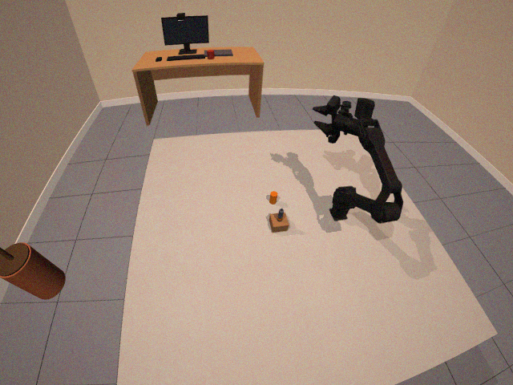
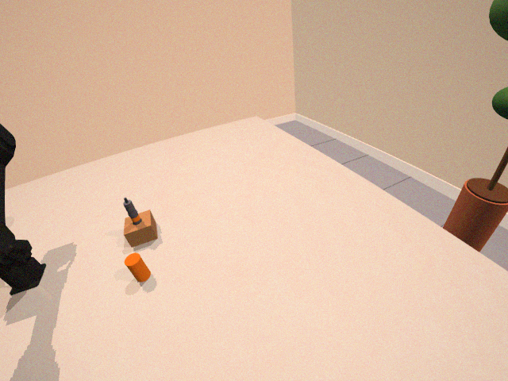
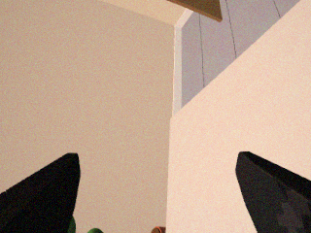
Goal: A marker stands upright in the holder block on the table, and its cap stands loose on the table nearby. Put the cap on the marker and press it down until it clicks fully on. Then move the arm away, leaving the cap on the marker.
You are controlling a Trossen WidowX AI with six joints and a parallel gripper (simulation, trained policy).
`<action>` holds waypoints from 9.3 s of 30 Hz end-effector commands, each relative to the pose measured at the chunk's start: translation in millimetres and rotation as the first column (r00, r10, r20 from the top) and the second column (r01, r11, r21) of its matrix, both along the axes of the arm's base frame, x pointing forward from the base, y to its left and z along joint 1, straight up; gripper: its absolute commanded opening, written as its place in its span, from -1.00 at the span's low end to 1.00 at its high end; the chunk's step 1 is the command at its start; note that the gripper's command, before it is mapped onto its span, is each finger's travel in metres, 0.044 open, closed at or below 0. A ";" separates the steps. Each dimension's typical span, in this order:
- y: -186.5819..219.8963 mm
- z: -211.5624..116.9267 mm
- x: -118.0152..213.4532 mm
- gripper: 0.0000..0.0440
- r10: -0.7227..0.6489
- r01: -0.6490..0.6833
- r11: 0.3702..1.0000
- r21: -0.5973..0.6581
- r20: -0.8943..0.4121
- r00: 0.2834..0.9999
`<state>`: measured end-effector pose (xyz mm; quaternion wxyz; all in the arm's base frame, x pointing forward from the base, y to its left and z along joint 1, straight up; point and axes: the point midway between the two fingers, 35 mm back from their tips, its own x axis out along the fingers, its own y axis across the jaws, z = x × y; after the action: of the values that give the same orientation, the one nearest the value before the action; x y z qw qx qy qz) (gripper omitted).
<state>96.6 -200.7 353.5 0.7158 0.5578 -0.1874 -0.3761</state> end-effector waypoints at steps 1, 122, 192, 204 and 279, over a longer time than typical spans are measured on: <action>0.0 -3.2 5.9 0.45 0.039 -0.038 0.999 0.021 -0.023 0.999; -7.1 -187.3 145.8 0.42 0.790 -0.307 0.592 0.745 -0.461 0.405; 47.3 -235.7 187.7 0.36 0.808 -0.212 0.569 0.795 -0.588 -0.038; 72.1 -243.6 188.9 0.32 0.801 -0.224 0.544 0.808 -0.580 -0.146; 185.0 -179.4 192.5 -0.97 0.662 -0.483 0.411 0.773 -0.617 -0.426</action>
<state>290.7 -26.0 168.5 0.6660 0.2019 0.6910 -0.1954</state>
